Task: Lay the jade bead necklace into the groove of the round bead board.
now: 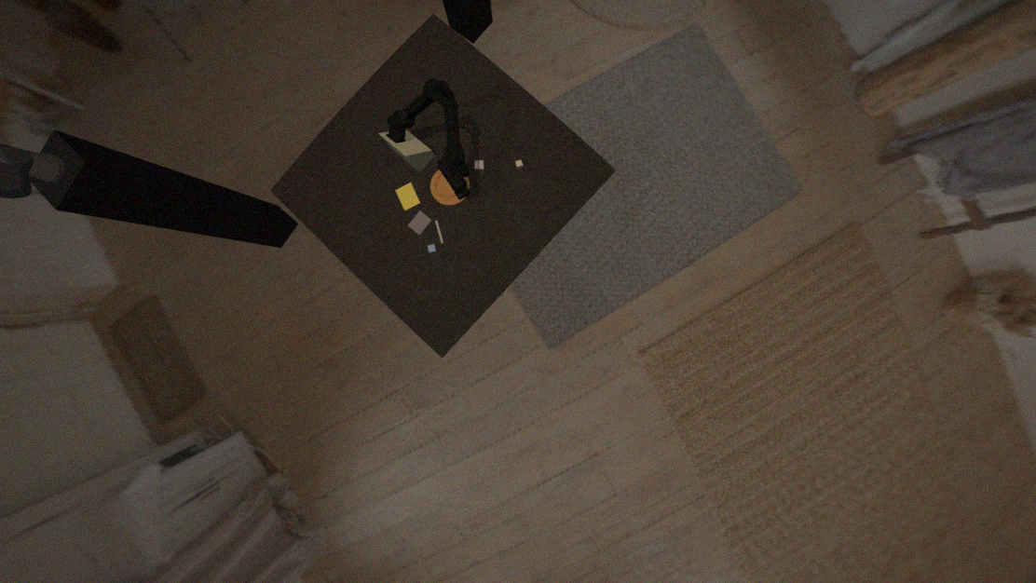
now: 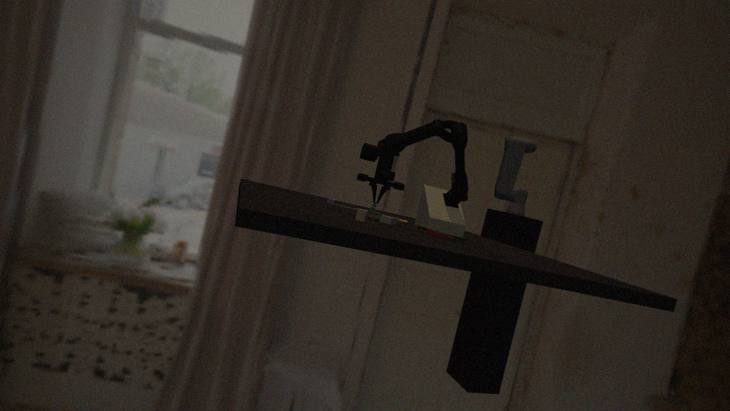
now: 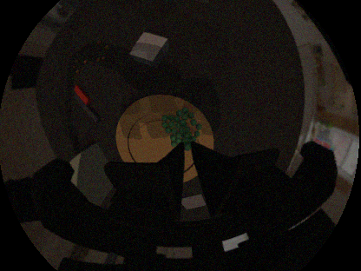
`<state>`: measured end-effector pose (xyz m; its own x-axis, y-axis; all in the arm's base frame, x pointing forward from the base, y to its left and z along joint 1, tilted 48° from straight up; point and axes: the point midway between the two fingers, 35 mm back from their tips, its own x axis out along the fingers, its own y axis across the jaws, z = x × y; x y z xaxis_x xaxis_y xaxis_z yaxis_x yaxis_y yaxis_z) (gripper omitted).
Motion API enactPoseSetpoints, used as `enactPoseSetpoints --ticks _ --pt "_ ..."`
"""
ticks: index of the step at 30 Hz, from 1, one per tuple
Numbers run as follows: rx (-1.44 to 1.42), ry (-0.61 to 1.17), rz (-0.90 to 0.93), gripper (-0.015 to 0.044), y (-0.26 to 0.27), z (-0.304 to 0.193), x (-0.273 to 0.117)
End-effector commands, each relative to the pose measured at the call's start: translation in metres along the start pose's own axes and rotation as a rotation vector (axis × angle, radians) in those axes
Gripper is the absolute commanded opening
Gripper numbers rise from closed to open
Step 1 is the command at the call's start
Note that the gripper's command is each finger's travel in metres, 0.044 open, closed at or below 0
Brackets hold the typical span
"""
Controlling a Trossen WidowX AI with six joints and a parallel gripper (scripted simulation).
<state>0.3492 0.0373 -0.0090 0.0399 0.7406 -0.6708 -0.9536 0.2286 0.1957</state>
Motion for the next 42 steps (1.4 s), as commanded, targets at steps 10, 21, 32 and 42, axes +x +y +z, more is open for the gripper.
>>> enactPoseSetpoints --ticks 10,21,32,42 --pt "-0.009 0.004 -0.003 0.0 0.027 0.004 -0.002" --pt "-0.008 0.004 -0.003 0.0 0.029 0.004 0.004" --pt "-0.008 0.004 -0.003 0.0 0.028 0.004 0.022" --pt "-0.008 0.002 -0.002 0.0 0.029 0.004 0.037"
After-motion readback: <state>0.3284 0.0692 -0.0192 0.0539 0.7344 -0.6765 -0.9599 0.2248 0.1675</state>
